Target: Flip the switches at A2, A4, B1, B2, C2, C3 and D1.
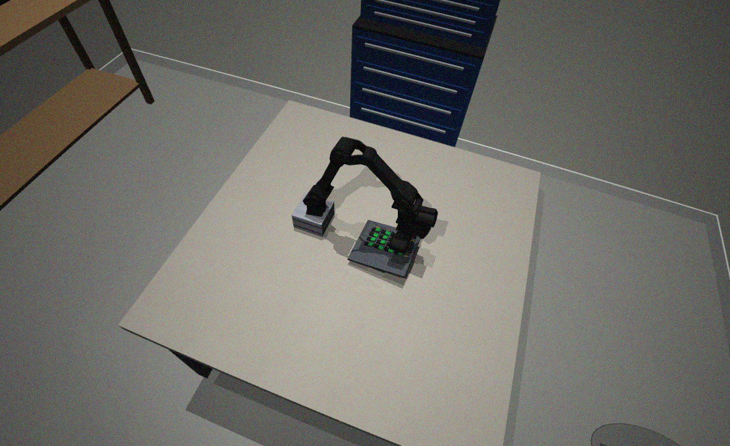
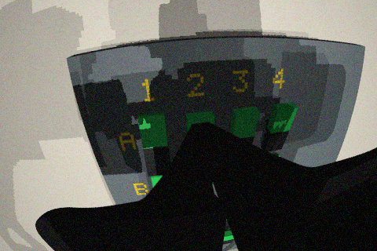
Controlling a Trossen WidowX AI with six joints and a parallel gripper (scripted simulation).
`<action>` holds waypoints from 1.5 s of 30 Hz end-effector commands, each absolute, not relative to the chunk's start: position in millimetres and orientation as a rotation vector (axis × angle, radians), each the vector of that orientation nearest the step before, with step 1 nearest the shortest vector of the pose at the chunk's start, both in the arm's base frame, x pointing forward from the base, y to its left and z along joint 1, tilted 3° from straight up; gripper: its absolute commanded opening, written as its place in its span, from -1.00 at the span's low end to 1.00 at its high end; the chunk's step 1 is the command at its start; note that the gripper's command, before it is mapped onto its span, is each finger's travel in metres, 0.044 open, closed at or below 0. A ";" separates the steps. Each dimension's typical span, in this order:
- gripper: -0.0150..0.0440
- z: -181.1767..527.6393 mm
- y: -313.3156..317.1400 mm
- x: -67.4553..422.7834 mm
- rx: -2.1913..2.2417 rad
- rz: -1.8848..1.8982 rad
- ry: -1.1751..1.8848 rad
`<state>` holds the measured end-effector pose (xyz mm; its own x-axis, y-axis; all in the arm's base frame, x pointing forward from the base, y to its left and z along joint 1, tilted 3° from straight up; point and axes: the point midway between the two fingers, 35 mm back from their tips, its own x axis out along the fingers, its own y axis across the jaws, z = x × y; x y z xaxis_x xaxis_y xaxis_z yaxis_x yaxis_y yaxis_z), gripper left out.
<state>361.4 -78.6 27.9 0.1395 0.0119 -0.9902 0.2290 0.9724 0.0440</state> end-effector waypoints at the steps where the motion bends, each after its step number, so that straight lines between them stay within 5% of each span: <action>1: -0.49 26.8 -79.0 361.8 0.202 -0.163 1.424; 22: -0.49 24.0 -79.0 362.3 0.202 -0.163 1.424; 28: -0.49 88.1 -79.0 350.8 0.199 -0.165 1.399; 45: -0.49 63.1 -126.4 344.3 0.198 -0.167 1.416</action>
